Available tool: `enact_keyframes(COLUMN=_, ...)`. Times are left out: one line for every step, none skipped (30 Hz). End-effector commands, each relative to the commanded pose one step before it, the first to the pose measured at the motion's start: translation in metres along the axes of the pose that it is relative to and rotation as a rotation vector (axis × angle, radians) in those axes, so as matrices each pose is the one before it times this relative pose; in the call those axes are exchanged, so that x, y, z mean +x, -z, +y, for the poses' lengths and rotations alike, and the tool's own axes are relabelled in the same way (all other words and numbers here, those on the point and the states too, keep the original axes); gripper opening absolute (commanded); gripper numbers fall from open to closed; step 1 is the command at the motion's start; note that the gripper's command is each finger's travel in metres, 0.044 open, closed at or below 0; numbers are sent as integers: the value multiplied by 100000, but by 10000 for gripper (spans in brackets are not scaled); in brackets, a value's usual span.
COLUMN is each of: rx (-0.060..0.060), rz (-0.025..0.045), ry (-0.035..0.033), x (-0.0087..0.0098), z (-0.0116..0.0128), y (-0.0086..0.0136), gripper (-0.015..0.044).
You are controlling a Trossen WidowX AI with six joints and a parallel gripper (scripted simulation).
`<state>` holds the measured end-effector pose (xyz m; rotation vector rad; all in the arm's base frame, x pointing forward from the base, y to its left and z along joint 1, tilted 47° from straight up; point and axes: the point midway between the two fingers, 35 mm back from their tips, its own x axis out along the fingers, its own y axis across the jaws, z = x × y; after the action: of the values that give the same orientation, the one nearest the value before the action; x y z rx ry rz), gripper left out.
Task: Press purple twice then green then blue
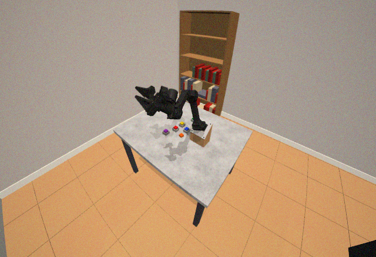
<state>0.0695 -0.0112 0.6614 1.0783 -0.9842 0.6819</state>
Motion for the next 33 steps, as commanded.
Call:
enact_keyframes(rx=-934, rz=14, ry=-502, x=-22, z=187, y=97, gripper=400)
enact_keyframes(rx=-2806, rz=77, ry=-1487, x=-64, z=552, y=307, gripper=400)
enact_keyframes(rx=-4686, rz=244, ry=-2421, x=-94, z=893, y=555, gripper=400)
enact_keyframes(rx=-5720, rz=493, ry=-2852, x=-89, z=1049, y=741, gripper=400)
enact_keyframes(rx=-4778, rz=881, ry=-3777, x=-76, z=1217, y=869, gripper=400)
enact_keyframes(rx=-3756, rz=1245, ry=-4562, x=-61, z=1350, y=966, gripper=400)
enact_keyframes(rx=-3527, rz=1536, ry=-4600, x=-33, z=1336, y=1038, gripper=400)
enact_keyframes(rx=-3420, rz=1821, ry=-4529, x=-2, z=1298, y=1109, gripper=400)
enact_keyframes(rx=-2132, rz=1318, ry=-2866, x=23, z=816, y=744, gripper=400)
enact_keyframes(rx=-2354, rz=1634, ry=-3208, x=38, z=903, y=880, gripper=400)
enact_keyframes(rx=-2464, rz=1934, ry=-3419, x=55, z=948, y=995, gripper=400)
enact_keyframes(rx=-2498, rz=2224, ry=-3544, x=75, z=967, y=1095, gripper=400)
enact_keyframes(rx=-2446, rz=2472, ry=-3562, x=94, z=955, y=1170, gripper=400)
enact_keyframes(rx=-2327, rz=2670, ry=-3496, x=112, z=920, y=1221, gripper=400)
enact_keyframes(rx=-2163, rz=2815, ry=-3368, x=127, z=867, y=1248, gripper=400)
enact_keyframes(rx=-1984, rz=2924, ry=-3218, x=140, z=810, y=1262, gripper=400)
enact_keyframes(rx=-1804, rz=3014, ry=-3065, x=151, z=752, y=1271, gripper=400)
enact_keyframes(rx=-1624, rz=3079, ry=-2908, x=160, z=694, y=1272, gripper=400)
enact_keyframes(rx=-1458, rz=3148, ry=-2773, x=168, z=643, y=1277, gripper=400)
enact_keyframes(rx=-1297, rz=3208, ry=-2644, x=175, z=594, y=1280, gripper=400)
enact_keyframes(rx=-1149, rz=3281, ry=-2537, x=182, z=550, y=1291, gripper=400)
enact_keyframes(rx=-1005, rz=3358, ry=-2441, x=188, z=508, y=1304, gripper=400)
enact_keyframes(rx=-862, rz=3436, ry=-2351, x=194, z=468, y=1319, gripper=400)
enact_keyframes(rx=-719, rz=3507, ry=-2263, x=200, z=429, y=1332, gripper=400)
enact_keyframes(rx=-577, rz=3585, ry=-2183, x=205, z=391, y=1348, gripper=400)
enact_keyframes(rx=-433, rz=3661, ry=-2105, x=210, z=353, y=1364, gripper=400)
enact_keyframes(rx=-287, rz=3732, ry=-2028, x=214, z=315, y=1379, gripper=400)
enact_keyframes(rx=-138, rz=3790, ry=-1947, x=217, z=277, y=1390, gripper=400)
enact_keyframes(rx=12, rz=3853, ry=-1872, x=220, z=239, y=1403, gripper=400)
enact_keyframes(rx=164, rz=3898, ry=-1792, x=222, z=200, y=1411, gripper=400)
enact_keyframes(rx=318, rz=3942, ry=-1715, x=224, z=163, y=1418, gripper=400)
enact_keyframes(rx=473, rz=3985, ry=-1640, x=225, z=125, y=1426, gripper=400)
enact_keyframes(rx=628, rz=4005, ry=-1560, x=224, z=87, y=1426, gripper=400)
